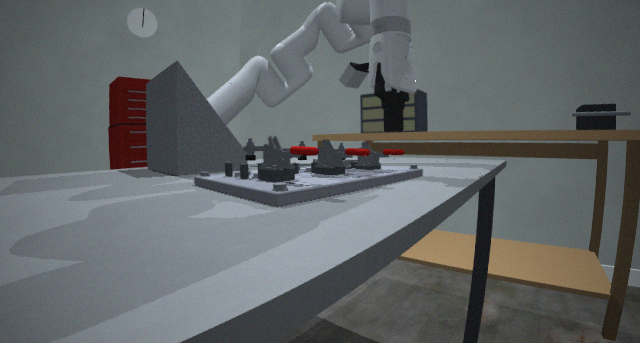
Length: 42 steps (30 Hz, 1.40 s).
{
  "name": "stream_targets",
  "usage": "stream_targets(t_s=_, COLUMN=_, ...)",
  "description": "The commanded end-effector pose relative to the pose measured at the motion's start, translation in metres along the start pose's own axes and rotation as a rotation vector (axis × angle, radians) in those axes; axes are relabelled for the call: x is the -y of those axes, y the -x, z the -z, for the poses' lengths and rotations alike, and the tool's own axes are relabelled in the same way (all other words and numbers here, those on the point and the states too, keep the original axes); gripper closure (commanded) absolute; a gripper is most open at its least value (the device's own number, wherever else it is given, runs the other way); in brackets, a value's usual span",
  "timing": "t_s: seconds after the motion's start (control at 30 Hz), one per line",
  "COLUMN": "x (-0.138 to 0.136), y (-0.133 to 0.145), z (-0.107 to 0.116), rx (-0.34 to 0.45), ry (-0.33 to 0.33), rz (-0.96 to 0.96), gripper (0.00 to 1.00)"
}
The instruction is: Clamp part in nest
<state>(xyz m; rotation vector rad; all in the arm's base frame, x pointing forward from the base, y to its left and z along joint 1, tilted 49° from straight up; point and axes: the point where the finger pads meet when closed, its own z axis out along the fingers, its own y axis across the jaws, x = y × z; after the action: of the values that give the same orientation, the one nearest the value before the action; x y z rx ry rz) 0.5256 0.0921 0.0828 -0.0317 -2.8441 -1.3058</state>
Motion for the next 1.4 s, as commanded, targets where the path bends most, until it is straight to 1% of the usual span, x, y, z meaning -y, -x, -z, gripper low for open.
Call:
stream_targets(t_s=0.0, x=-0.0002, y=0.0011, z=0.0016, rx=0.004, ry=-0.001, rz=0.001, gripper=1.0)
stream_targets(t_s=1.37, x=-0.0001, y=0.0064, z=0.0015, rx=0.004, ry=-0.001, rz=0.001, gripper=1.0)
